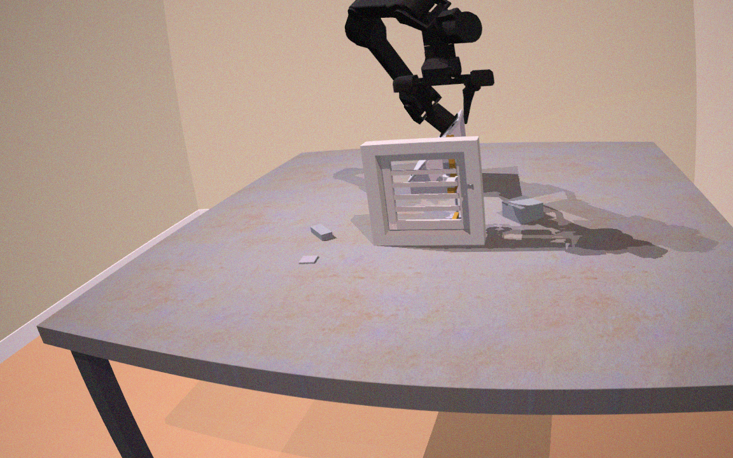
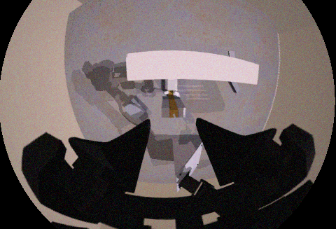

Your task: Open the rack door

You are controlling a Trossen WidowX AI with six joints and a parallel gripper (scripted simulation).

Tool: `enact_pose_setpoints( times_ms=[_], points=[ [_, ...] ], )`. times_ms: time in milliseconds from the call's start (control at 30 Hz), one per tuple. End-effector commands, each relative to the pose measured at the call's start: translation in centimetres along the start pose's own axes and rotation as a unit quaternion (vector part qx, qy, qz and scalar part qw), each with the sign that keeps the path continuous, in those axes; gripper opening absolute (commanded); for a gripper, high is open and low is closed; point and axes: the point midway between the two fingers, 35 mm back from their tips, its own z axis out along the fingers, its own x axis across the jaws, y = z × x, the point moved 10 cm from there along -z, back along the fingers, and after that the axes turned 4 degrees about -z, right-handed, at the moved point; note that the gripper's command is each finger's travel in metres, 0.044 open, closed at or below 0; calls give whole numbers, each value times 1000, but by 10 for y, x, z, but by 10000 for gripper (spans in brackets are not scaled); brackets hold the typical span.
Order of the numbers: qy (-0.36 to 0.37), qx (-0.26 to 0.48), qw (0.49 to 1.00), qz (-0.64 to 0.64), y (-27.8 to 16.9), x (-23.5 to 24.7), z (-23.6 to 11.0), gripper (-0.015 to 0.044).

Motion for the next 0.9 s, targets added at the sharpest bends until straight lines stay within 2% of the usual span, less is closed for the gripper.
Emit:
enact_pose_setpoints(
  times_ms=[0, 867],
  points=[
    [-7, 2, 1000, 1, 2, 1, 2, 293],
    [-7, 1, 1000, 1, 3, 0, 44, 293]
  ],
)
